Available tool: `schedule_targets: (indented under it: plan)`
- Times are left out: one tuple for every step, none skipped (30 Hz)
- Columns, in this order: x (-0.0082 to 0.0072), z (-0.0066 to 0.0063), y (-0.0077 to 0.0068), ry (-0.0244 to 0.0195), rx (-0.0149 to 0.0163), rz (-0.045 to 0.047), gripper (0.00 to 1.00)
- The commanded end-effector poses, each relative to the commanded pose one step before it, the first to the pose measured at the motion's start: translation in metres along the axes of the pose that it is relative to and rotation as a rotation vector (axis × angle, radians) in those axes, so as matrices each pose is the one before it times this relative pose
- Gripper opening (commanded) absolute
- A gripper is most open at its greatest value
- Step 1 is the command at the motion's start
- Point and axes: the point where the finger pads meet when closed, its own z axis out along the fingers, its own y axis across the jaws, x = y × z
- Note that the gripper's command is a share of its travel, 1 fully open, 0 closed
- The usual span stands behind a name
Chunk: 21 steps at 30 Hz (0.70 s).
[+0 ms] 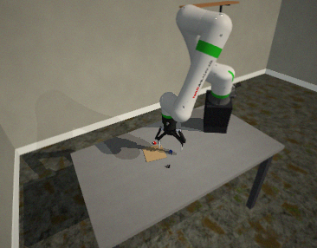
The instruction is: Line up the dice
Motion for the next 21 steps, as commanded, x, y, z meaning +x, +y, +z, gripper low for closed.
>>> schedule_targets:
  plan:
    - [-0.01552,-0.00008,0.00163,0.00044,0.00073,0.00056,1.00]
    - [-0.00683,0.00000,0.00086,0.00000,0.00000,0.00000,1.00]
    - [-0.00754,0.00000,0.00093,0.00000,0.00000,0.00000,1.00]
    - [0.00000,0.00000,0.00000,0.00000,0.00000,0.00000,1.00]
    - [0.00000,0.00000,0.00000,0.00000,0.00000,0.00000,1.00]
    - [-0.00814,0.00000,0.00102,0.00000,0.00000,0.00000,1.00]
    - [-0.00864,0.00000,0.00108,0.00000,0.00000,0.00000,1.00]
    - [-0.00903,0.00000,0.00112,0.00000,0.00000,0.00000,1.00]
    - [-0.00924,0.00000,0.00116,0.00000,0.00001,0.00001,1.00]
    - [-0.00932,0.00000,0.00116,0.00000,0.00000,0.00000,1.00]
    - [-0.00922,0.00000,0.00115,0.00000,0.00000,0.00000,1.00]
    - [-0.00890,0.00000,0.00111,0.00000,0.00000,0.00000,1.00]
    - [-0.00830,0.00000,0.00103,0.00000,0.00000,0.00000,1.00]
    - [-0.00722,0.00000,0.00090,0.00000,0.00000,0.00000,1.00]
    - [-0.00607,0.00000,0.00076,0.00000,0.00000,0.00000,1.00]
    - [-0.00491,0.00000,0.00061,0.00000,0.00000,0.00000,1.00]
    - [-0.00378,0.00000,0.00047,0.00000,0.00000,0.00000,1.00]
    - [-0.00273,0.00000,0.00034,0.00000,0.00000,0.00000,1.00]
    - [-0.00178,0.00000,0.00022,0.00000,0.00000,0.00000,1.00]
    - [-0.00099,0.00000,0.00012,0.00000,0.00000,0.00000,1.00]
    - [0.00000,0.00000,0.00000,0.00000,0.00000,0.00000,1.00]
